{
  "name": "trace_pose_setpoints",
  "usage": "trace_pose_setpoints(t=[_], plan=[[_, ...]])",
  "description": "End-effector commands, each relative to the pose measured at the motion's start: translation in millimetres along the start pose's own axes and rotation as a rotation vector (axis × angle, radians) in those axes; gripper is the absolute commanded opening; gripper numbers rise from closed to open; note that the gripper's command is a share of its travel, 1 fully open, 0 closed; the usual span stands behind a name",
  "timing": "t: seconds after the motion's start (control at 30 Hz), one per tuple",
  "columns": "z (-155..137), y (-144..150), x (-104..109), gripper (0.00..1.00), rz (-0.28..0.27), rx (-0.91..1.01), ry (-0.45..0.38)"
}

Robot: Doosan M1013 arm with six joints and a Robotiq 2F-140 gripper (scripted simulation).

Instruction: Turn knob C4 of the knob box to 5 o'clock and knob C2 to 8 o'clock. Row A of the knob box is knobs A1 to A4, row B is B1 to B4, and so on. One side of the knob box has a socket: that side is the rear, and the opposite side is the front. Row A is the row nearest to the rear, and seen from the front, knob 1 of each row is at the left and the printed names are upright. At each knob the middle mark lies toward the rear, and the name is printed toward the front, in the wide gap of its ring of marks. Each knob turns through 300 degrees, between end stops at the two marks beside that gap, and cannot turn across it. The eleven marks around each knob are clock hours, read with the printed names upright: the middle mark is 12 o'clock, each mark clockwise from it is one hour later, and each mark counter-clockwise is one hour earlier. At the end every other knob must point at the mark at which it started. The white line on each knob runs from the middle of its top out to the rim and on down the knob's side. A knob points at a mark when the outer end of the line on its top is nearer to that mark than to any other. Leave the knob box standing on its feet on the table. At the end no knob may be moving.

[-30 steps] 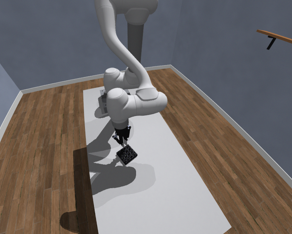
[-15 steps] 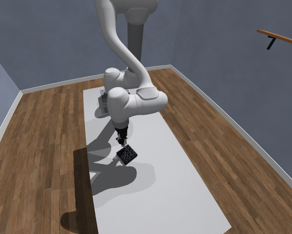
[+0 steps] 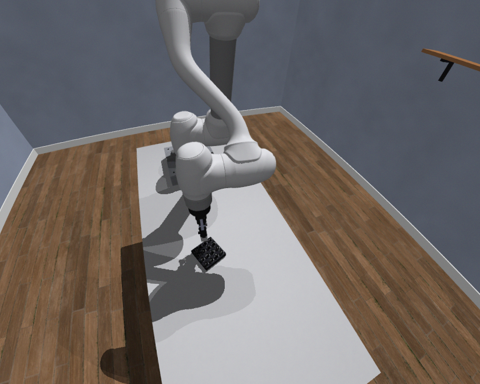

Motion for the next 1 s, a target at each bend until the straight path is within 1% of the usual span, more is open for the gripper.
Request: trace_pose_setpoints(t=[0.0, 0.4, 0.47, 0.5, 0.97], plan=[[-1.1, 0.0, 1.1, 0.12, -0.002, 0.156, 0.013], [-1.1, 0.0, 3.9, 0.12, -0.004, 0.563, 0.013], [-1.1, 0.0, 3.9, 0.12, -0.004, 0.563, 0.013], [-1.1, 0.0, 4.6, 0.12, -0.005, 0.662, 0.013], [-1.1, -0.1, 7.8, 0.12, -0.008, 1.119, 0.012]])
Point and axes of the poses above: the point where the finger pads meet when closed, its own x axis back along the fingers, its own y axis across the jaws, z = x × y, the point moved 8 cm from there along x, back along the fingers, and after that the axes turned 9 degrees about x, right-handed, at the moved point
